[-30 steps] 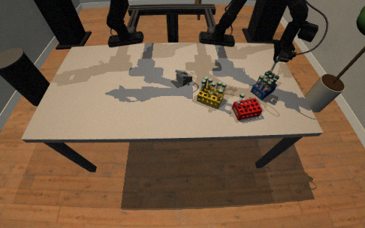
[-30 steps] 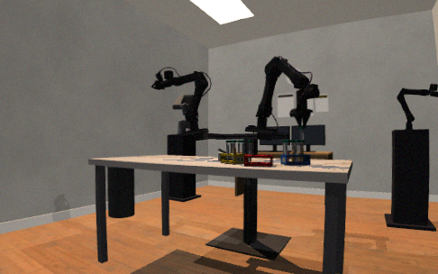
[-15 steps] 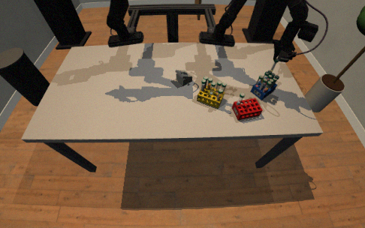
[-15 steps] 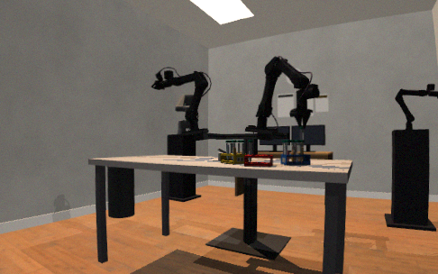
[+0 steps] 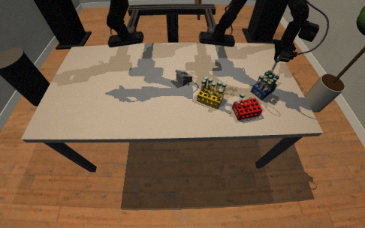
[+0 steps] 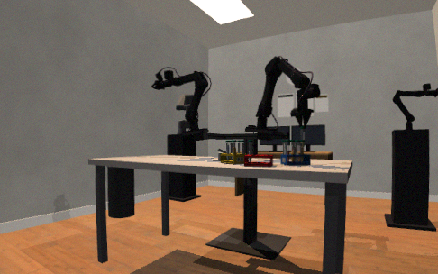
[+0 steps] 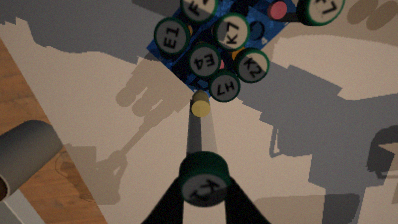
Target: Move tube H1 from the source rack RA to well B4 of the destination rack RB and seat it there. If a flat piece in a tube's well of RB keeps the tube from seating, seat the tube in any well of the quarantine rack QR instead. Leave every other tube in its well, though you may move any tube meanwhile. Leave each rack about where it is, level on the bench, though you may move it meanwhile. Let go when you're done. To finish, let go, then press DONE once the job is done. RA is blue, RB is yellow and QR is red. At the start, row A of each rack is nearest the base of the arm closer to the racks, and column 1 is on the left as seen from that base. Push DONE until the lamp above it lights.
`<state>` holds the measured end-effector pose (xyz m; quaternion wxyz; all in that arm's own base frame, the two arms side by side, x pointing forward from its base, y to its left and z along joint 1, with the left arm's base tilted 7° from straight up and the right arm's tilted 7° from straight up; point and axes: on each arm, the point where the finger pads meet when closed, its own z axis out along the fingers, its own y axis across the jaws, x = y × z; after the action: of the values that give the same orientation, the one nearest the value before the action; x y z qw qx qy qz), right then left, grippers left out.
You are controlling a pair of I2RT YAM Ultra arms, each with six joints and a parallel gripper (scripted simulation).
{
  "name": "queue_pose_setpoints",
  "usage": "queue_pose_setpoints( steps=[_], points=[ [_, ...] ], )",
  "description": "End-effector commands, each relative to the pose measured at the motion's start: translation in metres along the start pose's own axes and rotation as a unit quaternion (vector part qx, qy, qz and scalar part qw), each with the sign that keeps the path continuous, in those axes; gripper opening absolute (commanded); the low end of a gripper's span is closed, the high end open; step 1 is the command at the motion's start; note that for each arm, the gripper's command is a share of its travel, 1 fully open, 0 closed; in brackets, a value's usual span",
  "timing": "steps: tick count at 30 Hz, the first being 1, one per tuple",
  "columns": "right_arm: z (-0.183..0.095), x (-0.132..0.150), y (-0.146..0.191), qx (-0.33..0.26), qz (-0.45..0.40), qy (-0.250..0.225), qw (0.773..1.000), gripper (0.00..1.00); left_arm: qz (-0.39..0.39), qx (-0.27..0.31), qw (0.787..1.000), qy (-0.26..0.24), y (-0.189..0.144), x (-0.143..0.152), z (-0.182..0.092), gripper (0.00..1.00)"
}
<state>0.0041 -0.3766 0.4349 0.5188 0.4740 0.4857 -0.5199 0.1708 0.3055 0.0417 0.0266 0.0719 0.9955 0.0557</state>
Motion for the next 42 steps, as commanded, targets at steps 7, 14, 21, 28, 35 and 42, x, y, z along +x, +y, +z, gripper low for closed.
queue_pose_setpoints(
  steps=[7,14,21,28,35,42],
  points=[
    [-0.011,-0.021,-0.007,0.011,0.006,-0.014,1.000,0.00,0.000,-0.010,1.000,-0.013,0.008,-0.003,-0.011,0.00],
    [-0.011,-0.021,-0.007,0.011,0.006,-0.014,1.000,0.00,-0.002,-0.005,1.000,-0.011,0.000,0.002,-0.001,0.00],
    [-0.011,-0.021,-0.007,0.011,0.006,-0.014,1.000,0.00,0.000,0.004,1.000,-0.008,-0.001,0.001,0.007,0.00],
    [-0.011,-0.021,-0.007,0.011,0.006,-0.014,1.000,0.00,0.001,-0.017,1.000,-0.016,0.012,-0.005,-0.002,0.00],
    [-0.011,-0.021,-0.007,0.011,0.006,-0.014,1.000,0.00,0.001,-0.016,1.000,-0.015,0.014,-0.005,0.002,0.00],
    [-0.011,-0.021,-0.007,0.011,0.006,-0.014,1.000,0.00,0.001,-0.016,1.000,-0.015,0.016,-0.006,0.004,0.00]
  ],
)
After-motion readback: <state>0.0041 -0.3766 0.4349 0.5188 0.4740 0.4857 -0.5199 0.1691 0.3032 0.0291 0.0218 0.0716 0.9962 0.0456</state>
